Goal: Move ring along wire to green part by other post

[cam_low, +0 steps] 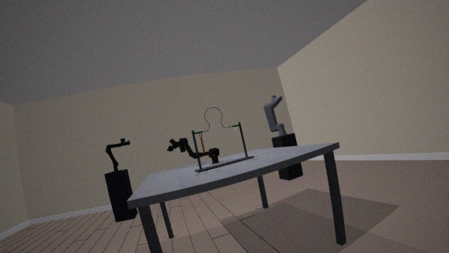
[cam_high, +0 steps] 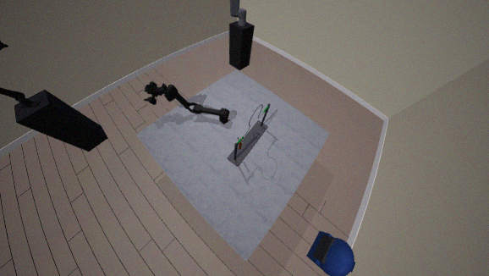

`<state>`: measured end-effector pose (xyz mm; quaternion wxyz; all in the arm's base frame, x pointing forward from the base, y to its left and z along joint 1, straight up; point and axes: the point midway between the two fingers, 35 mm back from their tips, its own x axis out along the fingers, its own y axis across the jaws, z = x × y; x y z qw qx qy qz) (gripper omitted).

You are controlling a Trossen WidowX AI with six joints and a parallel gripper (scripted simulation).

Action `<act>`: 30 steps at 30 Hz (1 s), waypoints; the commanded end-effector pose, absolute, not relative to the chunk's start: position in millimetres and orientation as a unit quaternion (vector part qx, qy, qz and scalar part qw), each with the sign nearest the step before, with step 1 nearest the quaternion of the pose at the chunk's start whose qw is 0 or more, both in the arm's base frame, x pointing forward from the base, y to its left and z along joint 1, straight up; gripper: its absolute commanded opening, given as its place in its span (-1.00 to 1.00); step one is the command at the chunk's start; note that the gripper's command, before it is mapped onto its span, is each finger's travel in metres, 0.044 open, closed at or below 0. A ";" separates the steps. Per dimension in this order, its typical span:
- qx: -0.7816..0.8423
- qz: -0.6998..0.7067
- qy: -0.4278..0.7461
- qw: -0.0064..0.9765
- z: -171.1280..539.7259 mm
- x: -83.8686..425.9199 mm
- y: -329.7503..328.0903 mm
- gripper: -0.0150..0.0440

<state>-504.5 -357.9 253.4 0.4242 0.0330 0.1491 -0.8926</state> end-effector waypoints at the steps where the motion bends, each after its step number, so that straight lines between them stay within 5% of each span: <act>1: 0.032 -0.893 0.150 0.423 254.6 -504.7 -357.1 0.78; 9: -0.060 -0.914 0.212 0.341 333.8 -510.5 -295.6 0.06; 30: -0.262 -0.872 0.413 -0.024 553.3 -409.1 -83.8 0.05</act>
